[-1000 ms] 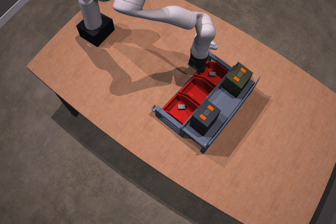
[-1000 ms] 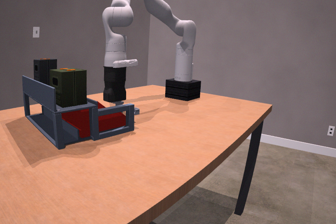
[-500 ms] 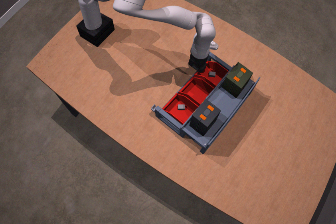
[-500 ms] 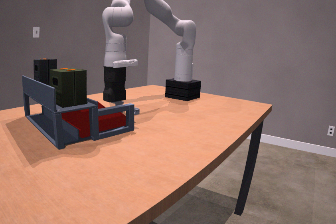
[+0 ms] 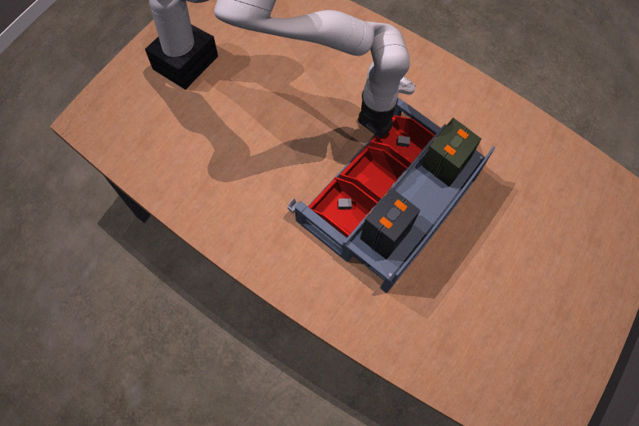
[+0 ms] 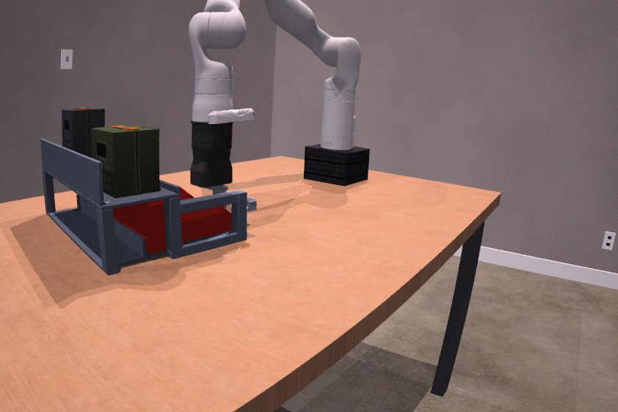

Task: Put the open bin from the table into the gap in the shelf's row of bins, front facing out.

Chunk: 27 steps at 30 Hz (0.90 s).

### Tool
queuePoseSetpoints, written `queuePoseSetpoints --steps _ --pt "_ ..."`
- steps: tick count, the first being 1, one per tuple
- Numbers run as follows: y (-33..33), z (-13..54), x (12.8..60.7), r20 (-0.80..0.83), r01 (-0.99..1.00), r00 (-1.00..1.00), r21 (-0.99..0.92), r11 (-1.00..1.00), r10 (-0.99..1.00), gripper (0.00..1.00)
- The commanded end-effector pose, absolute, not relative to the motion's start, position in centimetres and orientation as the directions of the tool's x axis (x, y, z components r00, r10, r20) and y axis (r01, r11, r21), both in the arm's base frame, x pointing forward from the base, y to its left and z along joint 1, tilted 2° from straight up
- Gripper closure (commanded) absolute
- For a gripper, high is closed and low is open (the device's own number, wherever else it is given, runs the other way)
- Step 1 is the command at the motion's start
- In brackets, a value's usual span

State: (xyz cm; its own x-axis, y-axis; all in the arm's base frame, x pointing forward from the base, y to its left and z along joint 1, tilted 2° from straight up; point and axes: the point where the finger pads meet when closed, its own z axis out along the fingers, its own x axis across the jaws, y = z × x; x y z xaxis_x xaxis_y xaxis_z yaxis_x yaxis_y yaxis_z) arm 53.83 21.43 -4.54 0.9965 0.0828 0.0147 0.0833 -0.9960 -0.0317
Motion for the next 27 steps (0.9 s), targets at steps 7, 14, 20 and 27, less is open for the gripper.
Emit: queuePoseSetpoints --steps 7,14,20,27 --pt "21.4 -3.8 53.3 0.018 0.084 0.996 -0.032 -0.996 0.083 1.00" --pt "21.3 -3.0 52.5 0.018 0.084 0.996 -0.032 -0.996 0.083 1.00" --pt "21.2 -2.6 52.2 0.018 0.084 0.996 -0.032 -0.996 0.083 1.00" --pt "21.2 -2.5 52.1 0.018 0.084 0.996 -0.032 -0.996 0.083 1.00"
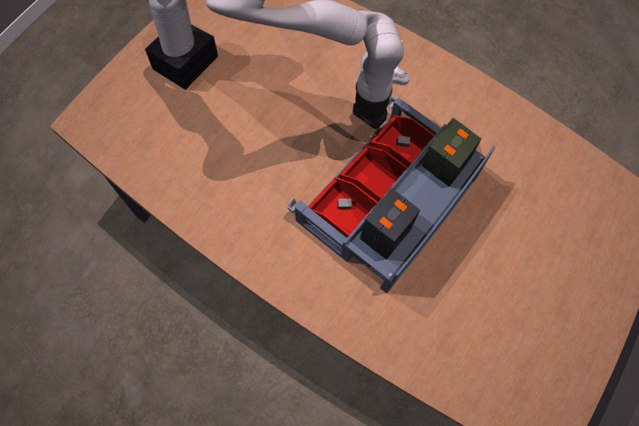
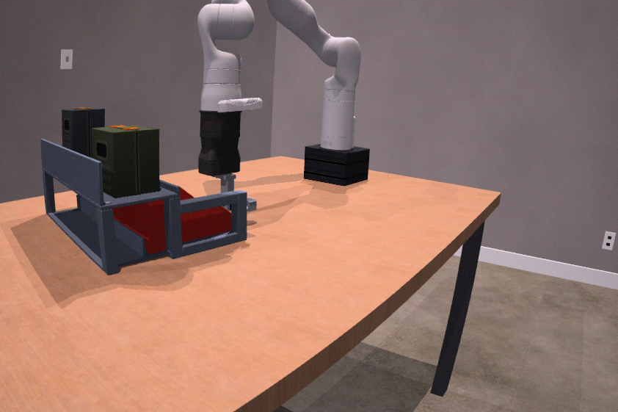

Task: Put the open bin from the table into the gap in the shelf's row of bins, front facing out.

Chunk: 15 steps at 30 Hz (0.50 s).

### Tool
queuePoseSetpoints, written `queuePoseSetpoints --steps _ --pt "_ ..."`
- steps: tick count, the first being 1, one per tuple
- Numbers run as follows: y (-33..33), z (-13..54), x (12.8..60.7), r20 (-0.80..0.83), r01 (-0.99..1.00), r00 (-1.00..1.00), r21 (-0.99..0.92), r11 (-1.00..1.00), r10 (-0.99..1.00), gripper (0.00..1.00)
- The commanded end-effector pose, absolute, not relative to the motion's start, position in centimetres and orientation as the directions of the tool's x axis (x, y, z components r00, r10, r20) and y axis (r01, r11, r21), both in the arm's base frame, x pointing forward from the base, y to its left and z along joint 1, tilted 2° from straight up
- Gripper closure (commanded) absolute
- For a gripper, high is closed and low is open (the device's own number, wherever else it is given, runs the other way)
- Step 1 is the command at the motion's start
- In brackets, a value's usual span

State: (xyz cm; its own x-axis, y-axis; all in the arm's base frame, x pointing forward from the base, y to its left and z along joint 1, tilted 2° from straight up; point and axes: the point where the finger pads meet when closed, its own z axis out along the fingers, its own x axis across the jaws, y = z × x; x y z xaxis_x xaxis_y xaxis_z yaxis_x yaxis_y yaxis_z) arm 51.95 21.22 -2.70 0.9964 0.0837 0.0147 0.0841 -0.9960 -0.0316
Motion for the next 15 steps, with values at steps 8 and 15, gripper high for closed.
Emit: queuePoseSetpoints --steps 8,15 --pt "21.2 -1.8 52.0 0.018 0.084 0.996 -0.032 -0.996 0.083 1.00" --pt "21.1 0.0 52.0 0.018 0.084 0.996 -0.032 -0.996 0.083 1.00"
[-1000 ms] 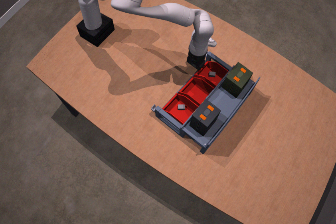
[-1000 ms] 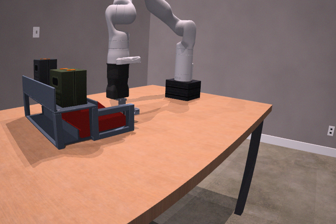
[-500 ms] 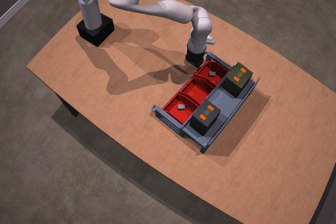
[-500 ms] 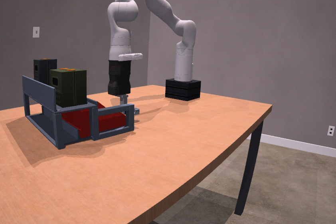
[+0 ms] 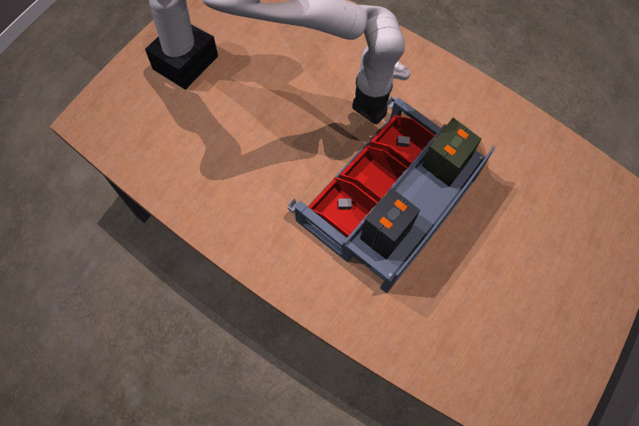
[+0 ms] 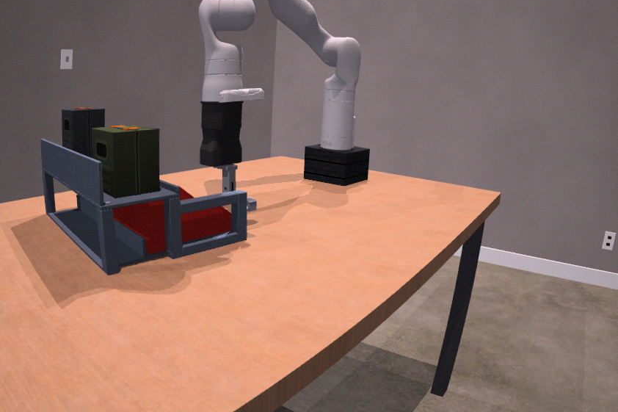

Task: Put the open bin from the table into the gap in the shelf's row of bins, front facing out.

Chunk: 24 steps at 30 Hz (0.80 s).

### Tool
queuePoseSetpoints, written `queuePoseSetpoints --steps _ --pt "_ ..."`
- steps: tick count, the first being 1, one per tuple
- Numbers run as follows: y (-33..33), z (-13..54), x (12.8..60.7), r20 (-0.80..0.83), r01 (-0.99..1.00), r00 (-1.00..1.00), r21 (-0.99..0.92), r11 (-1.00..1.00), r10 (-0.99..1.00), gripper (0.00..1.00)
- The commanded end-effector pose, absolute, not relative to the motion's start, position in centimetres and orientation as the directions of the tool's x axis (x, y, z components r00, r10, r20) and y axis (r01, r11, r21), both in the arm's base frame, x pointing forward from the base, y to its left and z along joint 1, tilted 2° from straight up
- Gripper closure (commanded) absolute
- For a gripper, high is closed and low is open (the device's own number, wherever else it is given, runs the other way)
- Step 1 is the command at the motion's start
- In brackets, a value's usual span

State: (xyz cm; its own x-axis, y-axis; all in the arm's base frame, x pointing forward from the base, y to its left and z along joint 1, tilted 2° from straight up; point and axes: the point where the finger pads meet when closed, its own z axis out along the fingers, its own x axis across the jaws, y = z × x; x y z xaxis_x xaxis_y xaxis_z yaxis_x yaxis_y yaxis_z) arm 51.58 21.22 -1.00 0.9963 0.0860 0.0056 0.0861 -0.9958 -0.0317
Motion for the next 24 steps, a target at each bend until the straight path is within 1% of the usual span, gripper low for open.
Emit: queuePoseSetpoints --steps 1,9,24 --pt "21.1 0.4 52.0 0.018 0.084 0.996 -0.032 -0.996 0.083 1.00" --pt "21.0 2.8 52.0 0.018 0.084 0.996 -0.032 -0.996 0.083 1.00" --pt "21.0 3.3 52.0 0.018 0.084 0.996 -0.032 -0.996 0.083 1.00"
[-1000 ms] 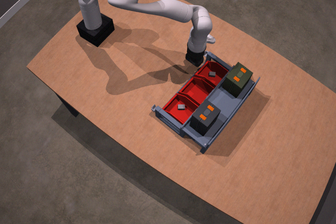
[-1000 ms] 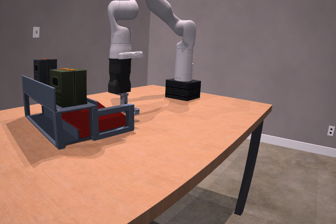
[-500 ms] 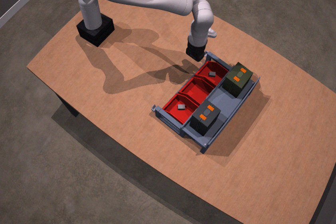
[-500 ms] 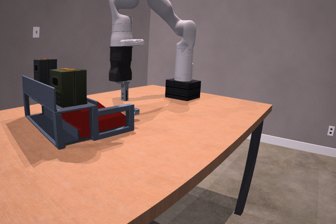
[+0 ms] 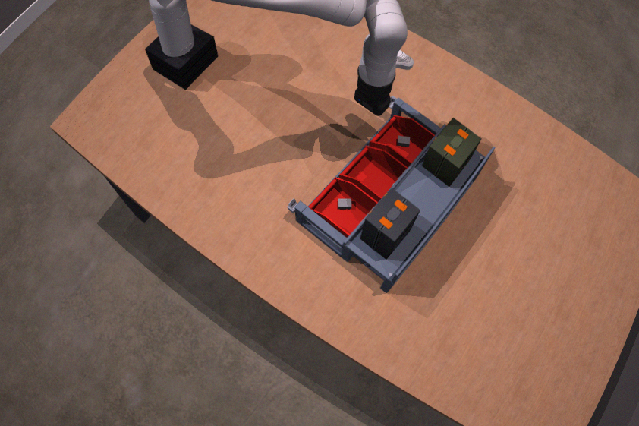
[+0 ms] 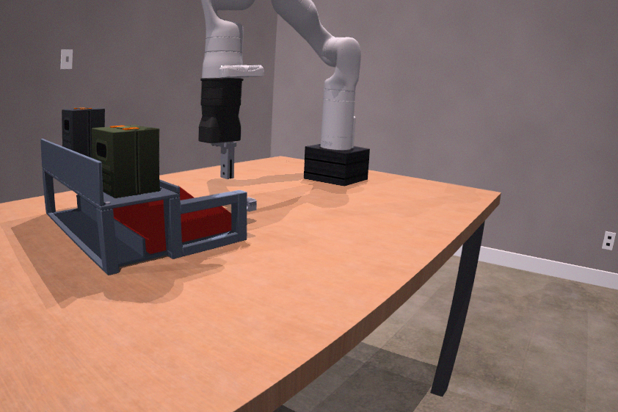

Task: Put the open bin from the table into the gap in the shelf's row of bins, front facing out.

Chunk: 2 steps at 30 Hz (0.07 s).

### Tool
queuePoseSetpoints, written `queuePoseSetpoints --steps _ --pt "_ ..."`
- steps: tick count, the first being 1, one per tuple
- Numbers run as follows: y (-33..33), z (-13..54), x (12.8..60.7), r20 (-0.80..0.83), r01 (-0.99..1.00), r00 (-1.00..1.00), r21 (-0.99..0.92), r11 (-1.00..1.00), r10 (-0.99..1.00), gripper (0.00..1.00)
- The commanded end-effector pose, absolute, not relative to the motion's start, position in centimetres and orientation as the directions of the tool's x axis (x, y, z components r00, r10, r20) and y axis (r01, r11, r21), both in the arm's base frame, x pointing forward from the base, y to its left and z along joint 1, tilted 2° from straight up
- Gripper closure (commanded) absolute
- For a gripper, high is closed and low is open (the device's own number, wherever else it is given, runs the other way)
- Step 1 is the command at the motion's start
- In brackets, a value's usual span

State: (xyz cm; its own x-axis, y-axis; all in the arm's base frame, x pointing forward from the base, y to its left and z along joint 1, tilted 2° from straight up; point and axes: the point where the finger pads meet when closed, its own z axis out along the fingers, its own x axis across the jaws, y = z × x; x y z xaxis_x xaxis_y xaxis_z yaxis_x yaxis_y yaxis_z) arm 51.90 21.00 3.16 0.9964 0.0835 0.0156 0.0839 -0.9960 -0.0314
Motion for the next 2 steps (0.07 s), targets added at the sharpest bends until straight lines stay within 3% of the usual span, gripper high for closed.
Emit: queuePoseSetpoints --steps 1,2 --pt "21.02 3.28 51.97 0.018 0.084 0.996 -0.032 -0.996 0.083 1.00" --pt "21.02 3.28 51.97 0.018 0.084 0.996 -0.032 -0.996 0.083 1.00"
